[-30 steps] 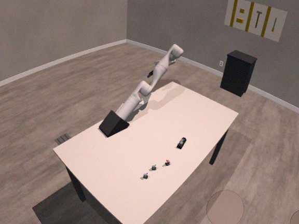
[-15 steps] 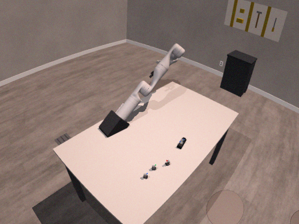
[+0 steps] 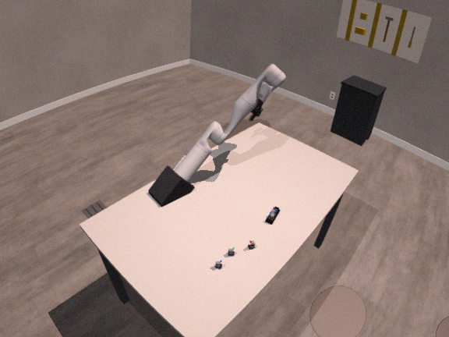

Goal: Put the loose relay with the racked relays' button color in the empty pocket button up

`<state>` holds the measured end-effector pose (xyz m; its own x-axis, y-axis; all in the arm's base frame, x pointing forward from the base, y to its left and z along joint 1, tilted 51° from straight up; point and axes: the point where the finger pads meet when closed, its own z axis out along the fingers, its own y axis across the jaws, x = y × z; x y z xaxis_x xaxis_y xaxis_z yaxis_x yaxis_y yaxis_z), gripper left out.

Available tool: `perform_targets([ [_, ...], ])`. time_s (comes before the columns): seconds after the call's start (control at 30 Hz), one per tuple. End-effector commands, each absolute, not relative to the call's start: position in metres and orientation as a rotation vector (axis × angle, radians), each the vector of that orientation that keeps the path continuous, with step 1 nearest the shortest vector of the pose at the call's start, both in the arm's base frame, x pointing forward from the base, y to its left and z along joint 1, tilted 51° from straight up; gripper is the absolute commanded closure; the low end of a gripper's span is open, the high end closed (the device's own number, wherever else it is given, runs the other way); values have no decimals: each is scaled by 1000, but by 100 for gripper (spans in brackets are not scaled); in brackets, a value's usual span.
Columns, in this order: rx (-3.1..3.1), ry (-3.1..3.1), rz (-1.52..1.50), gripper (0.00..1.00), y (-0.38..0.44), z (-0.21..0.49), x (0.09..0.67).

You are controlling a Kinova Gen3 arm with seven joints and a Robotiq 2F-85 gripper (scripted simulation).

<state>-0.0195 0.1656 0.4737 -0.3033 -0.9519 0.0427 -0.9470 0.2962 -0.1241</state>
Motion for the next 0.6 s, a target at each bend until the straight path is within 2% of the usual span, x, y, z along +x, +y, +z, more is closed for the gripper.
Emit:
perform_targets([
  [0.0,-1866,2474,-77,0,156,484,1],
  [0.47,-1991,2068,320,0,131,480,156],
  [0.57,-1991,2068,320,0,131,480,156],
])
